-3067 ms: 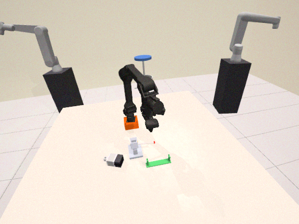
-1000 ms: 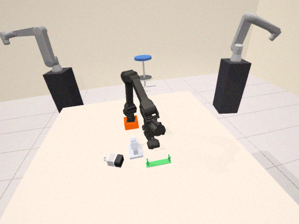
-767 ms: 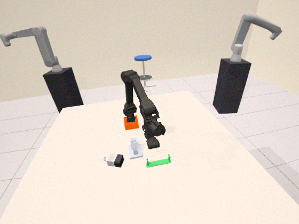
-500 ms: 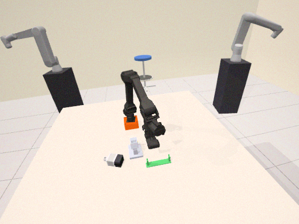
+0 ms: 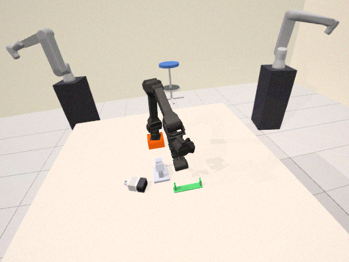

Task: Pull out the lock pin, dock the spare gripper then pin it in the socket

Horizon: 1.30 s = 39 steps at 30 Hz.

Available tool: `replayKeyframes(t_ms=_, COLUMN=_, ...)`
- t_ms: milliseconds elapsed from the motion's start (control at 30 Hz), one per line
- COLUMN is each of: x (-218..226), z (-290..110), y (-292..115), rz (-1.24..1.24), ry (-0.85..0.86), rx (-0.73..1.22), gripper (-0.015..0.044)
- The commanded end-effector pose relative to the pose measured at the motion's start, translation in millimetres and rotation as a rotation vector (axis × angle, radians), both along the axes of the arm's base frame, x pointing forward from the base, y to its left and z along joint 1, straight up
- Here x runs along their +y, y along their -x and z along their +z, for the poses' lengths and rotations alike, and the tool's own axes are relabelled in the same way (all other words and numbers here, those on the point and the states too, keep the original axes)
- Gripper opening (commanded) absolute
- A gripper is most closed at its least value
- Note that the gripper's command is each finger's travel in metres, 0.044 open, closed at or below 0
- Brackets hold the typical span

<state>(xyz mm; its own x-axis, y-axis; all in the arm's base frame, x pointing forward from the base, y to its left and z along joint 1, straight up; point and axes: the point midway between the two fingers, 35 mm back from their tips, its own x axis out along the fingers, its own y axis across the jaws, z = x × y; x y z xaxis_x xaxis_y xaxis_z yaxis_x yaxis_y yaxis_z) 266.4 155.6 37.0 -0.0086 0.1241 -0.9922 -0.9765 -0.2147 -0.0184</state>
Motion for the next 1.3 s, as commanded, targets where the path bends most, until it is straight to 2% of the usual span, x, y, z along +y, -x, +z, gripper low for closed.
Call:
replayKeyframes(t_ms=0, x=4.2, z=1.4, y=0.7, rz=0.002, ry=-0.04, rx=0.01, gripper=0.0)
replayKeyframes(t_ms=1267, x=26.5, z=8.0, y=3.6, rz=0.002, ry=-0.053, rx=0.022, gripper=0.0)
